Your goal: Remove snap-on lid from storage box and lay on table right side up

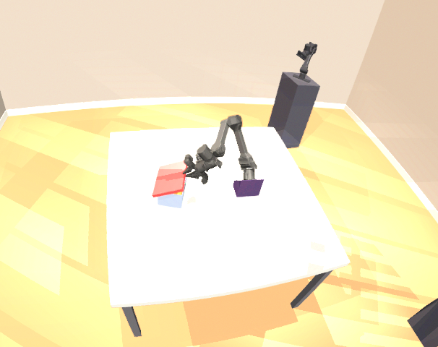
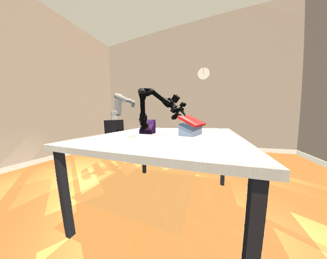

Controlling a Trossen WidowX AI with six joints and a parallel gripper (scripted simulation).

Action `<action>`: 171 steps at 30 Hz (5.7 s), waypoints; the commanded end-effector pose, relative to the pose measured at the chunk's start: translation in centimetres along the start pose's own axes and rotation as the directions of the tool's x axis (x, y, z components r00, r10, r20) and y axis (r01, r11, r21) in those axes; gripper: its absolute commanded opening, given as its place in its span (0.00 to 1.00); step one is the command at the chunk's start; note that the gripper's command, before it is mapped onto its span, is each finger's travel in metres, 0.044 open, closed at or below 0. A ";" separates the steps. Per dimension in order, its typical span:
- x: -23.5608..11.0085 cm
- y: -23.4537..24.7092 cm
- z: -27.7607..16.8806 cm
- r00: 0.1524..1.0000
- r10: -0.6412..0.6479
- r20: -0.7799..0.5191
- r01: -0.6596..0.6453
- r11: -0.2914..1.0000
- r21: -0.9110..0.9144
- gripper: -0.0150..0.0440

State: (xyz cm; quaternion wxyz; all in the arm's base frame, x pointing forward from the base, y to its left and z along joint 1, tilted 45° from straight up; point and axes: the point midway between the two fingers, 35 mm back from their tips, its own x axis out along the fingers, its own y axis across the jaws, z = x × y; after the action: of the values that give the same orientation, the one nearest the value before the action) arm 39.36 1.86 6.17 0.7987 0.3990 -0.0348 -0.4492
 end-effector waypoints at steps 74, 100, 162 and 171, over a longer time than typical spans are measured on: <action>-2.8 7.4 1.6 1.000 0.008 -0.003 -0.008 1.000 0.013 0.25; -3.2 6.9 6.7 1.000 0.008 -0.002 -0.007 1.000 0.009 0.25; -4.3 5.9 18.9 1.000 0.006 -0.001 -0.006 1.000 0.001 0.25; -4.4 5.7 20.7 1.000 0.006 0.000 -0.006 1.000 0.001 0.25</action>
State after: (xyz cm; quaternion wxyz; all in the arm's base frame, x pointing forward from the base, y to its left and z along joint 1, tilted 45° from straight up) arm 32.35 -5.68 24.92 0.7979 0.3974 -0.0373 -0.4517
